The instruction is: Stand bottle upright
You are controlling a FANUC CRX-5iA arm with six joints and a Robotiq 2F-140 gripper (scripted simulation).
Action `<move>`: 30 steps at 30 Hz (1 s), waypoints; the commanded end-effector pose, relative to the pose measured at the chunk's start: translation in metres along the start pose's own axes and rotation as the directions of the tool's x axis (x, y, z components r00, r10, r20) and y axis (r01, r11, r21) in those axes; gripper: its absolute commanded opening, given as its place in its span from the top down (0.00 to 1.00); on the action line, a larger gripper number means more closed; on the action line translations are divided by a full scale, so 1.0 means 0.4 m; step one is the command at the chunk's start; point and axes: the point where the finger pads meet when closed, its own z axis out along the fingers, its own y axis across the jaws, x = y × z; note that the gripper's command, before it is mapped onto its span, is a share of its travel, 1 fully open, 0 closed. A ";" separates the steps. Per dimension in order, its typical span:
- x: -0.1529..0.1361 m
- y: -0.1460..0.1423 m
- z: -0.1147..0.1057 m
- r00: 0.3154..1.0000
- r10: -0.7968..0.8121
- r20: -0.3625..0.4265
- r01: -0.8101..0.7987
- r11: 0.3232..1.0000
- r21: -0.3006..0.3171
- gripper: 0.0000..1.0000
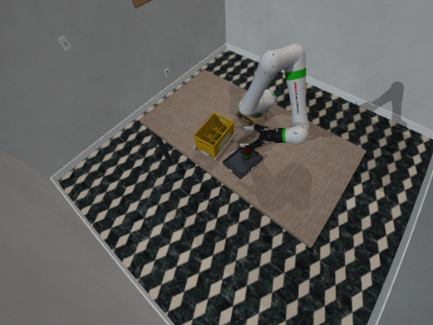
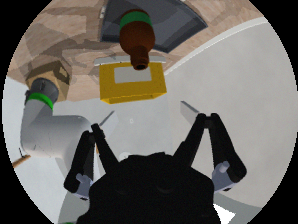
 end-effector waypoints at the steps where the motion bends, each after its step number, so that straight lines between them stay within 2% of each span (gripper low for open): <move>1: -0.004 0.000 -0.001 1.000 0.000 0.000 0.000 1.000 0.000 0.00; 9: -0.007 0.000 -0.002 1.000 0.000 0.000 0.000 1.000 0.000 0.00; 10: -0.007 0.000 -0.002 1.000 0.000 0.000 0.000 1.000 0.000 1.00; 30: -0.007 0.000 -0.002 1.000 0.000 0.000 0.000 1.000 0.000 1.00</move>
